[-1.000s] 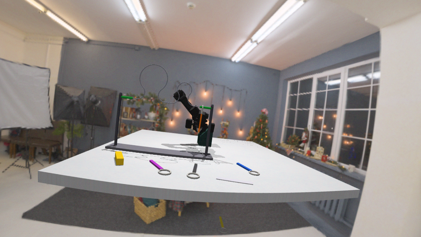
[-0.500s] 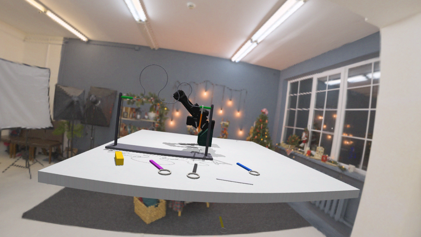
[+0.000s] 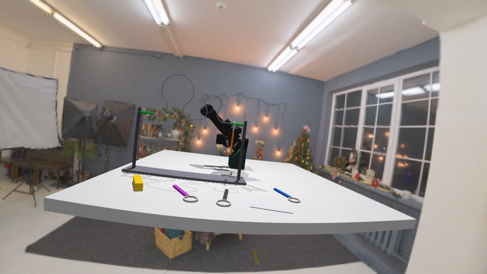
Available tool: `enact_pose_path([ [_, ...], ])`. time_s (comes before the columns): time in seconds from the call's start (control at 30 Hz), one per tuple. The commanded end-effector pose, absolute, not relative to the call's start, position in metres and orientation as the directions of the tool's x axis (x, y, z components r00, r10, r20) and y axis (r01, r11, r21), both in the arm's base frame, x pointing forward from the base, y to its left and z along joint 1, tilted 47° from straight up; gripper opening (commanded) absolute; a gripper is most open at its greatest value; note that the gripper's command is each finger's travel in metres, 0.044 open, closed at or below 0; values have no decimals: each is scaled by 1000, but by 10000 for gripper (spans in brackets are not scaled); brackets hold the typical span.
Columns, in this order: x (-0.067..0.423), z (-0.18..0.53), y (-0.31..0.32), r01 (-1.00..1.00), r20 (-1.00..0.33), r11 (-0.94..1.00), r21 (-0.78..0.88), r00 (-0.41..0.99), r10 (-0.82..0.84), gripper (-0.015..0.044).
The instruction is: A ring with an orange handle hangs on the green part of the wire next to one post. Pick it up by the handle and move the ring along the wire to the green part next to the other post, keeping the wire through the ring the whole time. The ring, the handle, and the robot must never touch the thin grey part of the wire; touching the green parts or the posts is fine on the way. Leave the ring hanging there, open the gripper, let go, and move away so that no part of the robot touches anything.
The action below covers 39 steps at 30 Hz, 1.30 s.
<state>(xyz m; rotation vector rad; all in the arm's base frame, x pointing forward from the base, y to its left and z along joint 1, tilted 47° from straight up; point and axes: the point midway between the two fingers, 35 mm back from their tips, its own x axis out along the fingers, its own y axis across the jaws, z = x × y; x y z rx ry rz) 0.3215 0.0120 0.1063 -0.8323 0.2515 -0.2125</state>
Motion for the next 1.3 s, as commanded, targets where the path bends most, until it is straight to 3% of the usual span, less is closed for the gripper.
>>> enact_pose_path([
  [0.0, 320, 104, 11, 86, -143, 655, -750, 947, -288, 160],
  [0.57, 320, 104, 11, 86, -143, 655, -750, 947, -288, 160],
  [0.93, 273, 112, 26, 84, -141, 655, -751, 949, -283, 440],
  [1.27, 273, 112, 26, 84, -141, 655, -751, 949, -283, 440],
])
